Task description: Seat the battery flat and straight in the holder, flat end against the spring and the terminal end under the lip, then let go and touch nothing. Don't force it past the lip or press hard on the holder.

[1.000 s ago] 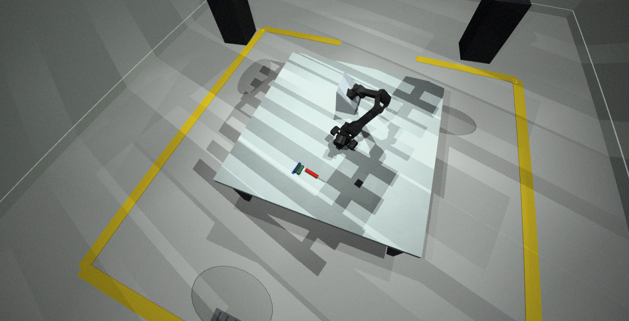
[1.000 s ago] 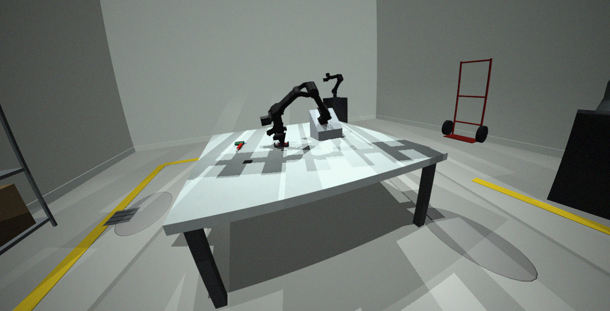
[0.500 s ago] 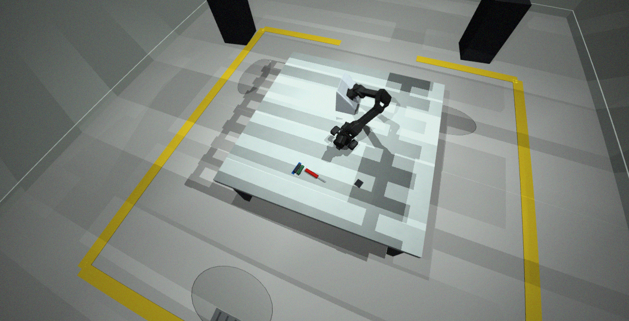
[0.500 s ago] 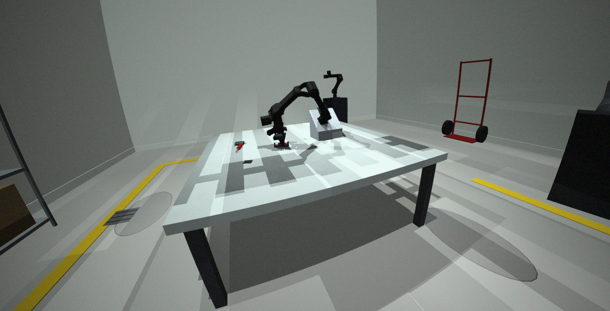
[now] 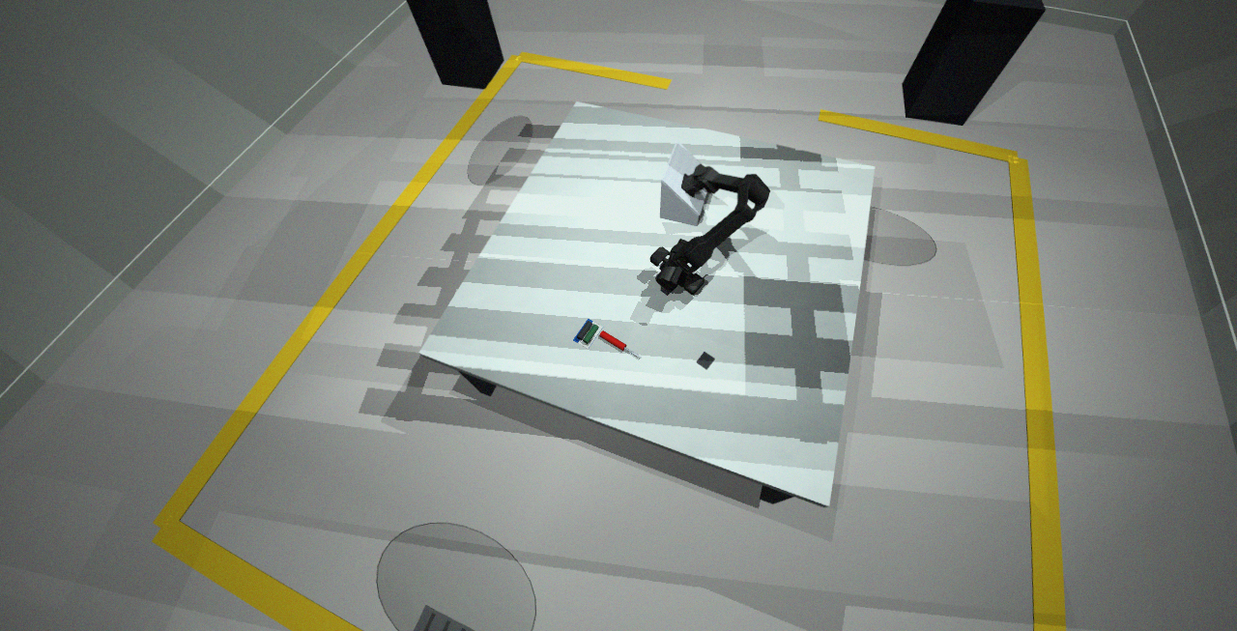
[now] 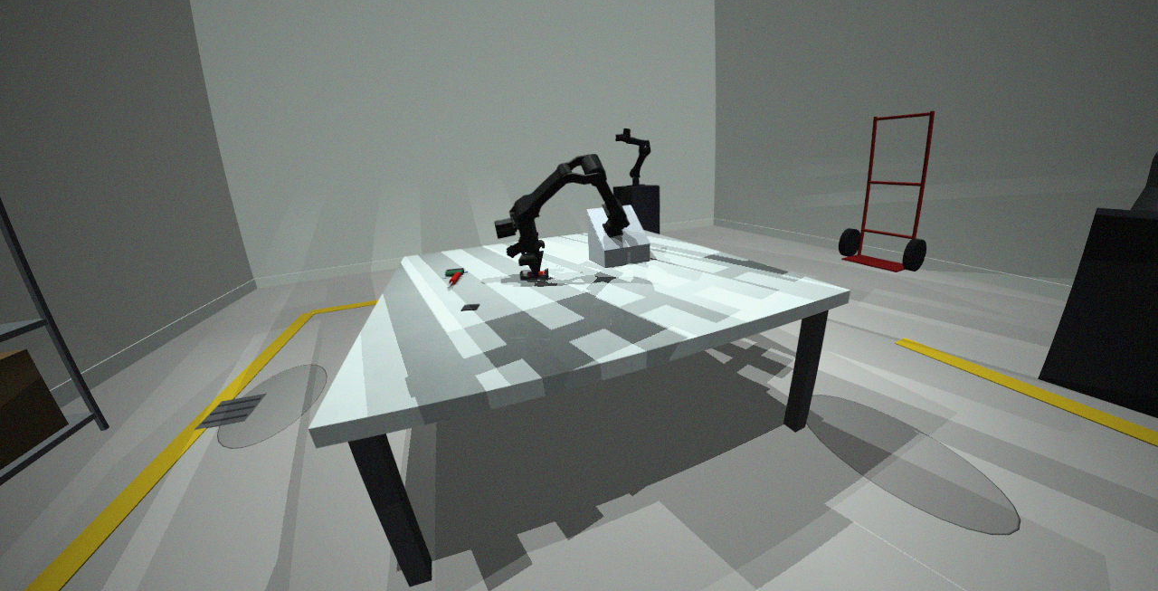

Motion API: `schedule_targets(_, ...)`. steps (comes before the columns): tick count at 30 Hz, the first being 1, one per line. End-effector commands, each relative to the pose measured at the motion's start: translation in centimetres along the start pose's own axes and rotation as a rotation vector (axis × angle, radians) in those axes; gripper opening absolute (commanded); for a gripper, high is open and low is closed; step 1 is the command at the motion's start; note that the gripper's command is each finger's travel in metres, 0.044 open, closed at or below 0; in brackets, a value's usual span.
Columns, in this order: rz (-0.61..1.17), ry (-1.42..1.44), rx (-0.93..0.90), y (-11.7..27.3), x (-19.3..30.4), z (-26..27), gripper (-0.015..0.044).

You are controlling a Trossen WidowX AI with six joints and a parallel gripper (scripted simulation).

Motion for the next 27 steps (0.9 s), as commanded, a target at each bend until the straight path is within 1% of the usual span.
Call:
schedule_targets(1, -0.002, 0.004, 0.000, 0.7, 0.0, 0.0, 0.0162)
schedule_targets(7, -0.003, 0.006, 0.000, 1.3, 0.0, -0.1, 0.0162)
schedule_targets(9, 0.000, -0.003, -0.002, 1.7, 0.1, -0.3, 0.0215)
schedule_targets(15, -0.004, 0.004, 0.003, 7.6, 0.7, -0.7, 0.0372)
schedule_targets(17, -0.004, 0.005, 0.003, 8.3, 0.9, -0.8, 0.0425)
schedule_targets(18, -0.004, 0.005, 0.003, 8.3, 0.9, -0.9, 0.0440)
schedule_targets(27, -0.004, 0.005, 0.003, 8.3, 0.8, -1.0, 0.0440)
Point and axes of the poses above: the point midway between the two fingers, 35 mm back from their tips, its own y axis back along the fingers, its own z axis across the jaws, x = y × z, the point moved 6 cm from there along y, back along the fingers, and after that the axes turned 3 degrees about y, right-handed, at the moved point
